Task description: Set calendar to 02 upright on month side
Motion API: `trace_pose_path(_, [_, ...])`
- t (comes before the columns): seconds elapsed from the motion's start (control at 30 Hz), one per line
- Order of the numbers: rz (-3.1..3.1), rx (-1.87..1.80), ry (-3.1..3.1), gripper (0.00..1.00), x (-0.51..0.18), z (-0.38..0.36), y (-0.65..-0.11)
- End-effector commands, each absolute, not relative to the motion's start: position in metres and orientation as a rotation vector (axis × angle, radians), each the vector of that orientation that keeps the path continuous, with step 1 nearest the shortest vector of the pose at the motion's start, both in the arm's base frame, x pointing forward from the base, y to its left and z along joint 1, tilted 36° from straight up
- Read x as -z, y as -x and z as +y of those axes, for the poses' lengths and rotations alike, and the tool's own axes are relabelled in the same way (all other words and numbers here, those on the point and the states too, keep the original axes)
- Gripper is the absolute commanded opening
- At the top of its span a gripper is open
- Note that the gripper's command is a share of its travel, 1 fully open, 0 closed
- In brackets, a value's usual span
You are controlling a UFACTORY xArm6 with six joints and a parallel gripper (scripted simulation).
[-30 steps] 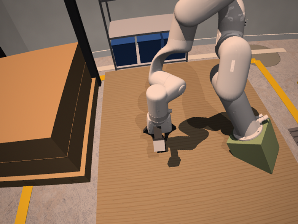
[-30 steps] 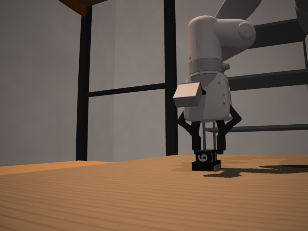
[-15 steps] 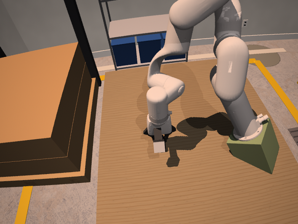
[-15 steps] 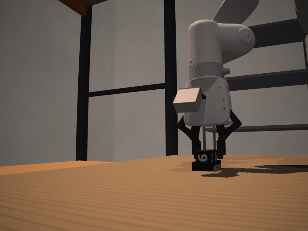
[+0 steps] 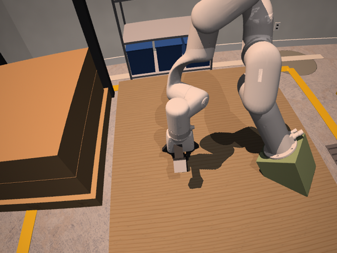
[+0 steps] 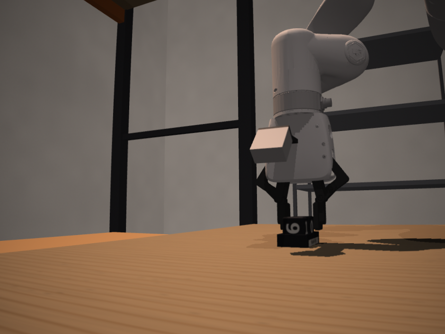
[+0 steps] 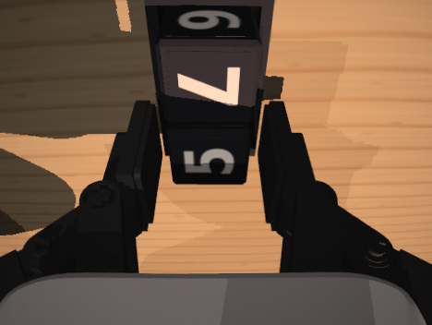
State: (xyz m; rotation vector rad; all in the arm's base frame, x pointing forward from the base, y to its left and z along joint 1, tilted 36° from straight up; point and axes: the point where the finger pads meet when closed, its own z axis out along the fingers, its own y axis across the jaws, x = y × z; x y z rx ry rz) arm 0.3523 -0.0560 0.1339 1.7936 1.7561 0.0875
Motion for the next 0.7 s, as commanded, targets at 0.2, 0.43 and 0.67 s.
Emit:
trace_pose_path(0.2, [1.755,-0.090,-1.792,0.47,-0.1348,-0.0558,-0.3530])
trace_pose_path(0.43, [1.755,-0.090,-1.792,0.47,-0.1348,-0.0558,-0.3530])
trace_pose_path(0.67, [1.755,-0.090,-1.792,0.27,-0.1348,-0.0558,-0.3530])
